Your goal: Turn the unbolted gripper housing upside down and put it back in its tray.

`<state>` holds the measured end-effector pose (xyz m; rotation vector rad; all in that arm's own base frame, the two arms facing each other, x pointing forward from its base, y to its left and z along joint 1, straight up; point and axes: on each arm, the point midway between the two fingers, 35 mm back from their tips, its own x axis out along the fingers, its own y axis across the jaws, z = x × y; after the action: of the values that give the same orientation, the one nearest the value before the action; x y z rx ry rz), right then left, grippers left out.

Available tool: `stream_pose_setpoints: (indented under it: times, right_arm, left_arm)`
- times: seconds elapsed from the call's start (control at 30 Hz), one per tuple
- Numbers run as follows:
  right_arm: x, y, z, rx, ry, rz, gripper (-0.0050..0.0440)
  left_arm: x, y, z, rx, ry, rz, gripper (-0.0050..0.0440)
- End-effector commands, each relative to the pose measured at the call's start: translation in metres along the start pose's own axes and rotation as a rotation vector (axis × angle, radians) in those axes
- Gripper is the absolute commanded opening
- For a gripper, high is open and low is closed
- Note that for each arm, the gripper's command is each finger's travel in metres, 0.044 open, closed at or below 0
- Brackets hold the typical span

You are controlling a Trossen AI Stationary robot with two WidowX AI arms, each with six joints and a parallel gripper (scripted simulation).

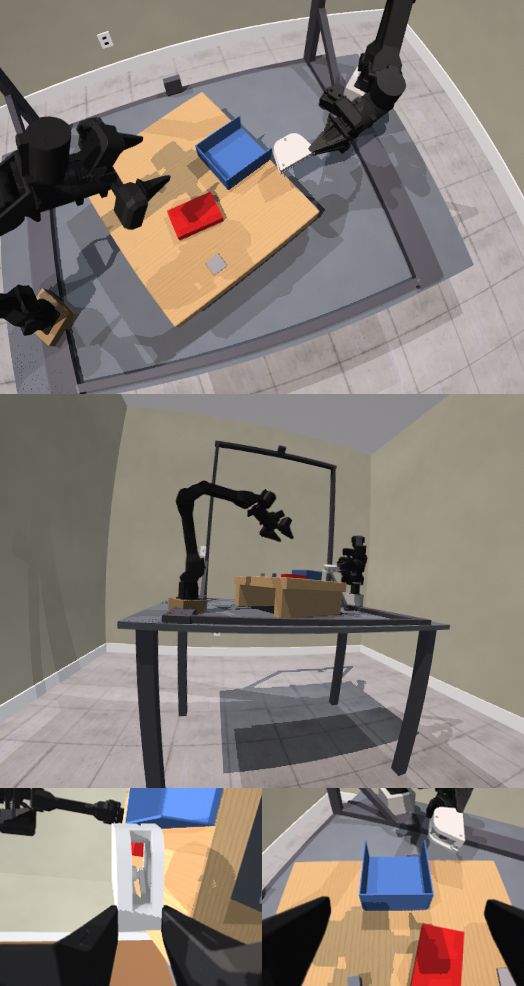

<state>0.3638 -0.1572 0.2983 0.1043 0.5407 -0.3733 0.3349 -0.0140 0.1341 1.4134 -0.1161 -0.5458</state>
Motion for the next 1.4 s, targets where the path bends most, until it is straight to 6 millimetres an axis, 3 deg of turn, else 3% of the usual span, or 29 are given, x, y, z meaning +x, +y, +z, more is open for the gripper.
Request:
stream_pose_setpoints:
  times: [0.0,1.37]
  right_arm:
    - [-0.006,-0.001,0.008,0.002,-0.025,-0.004,0.0437]
    - [-0.006,-0.001,0.008,0.002,-0.025,-0.004,0.0437]
  left_arm:
    - [0.002,0.011,-0.006,0.001,0.016,0.015,0.0113]
    - [0.005,0.014,-0.041,-0.113,0.129,-0.040,0.0113]
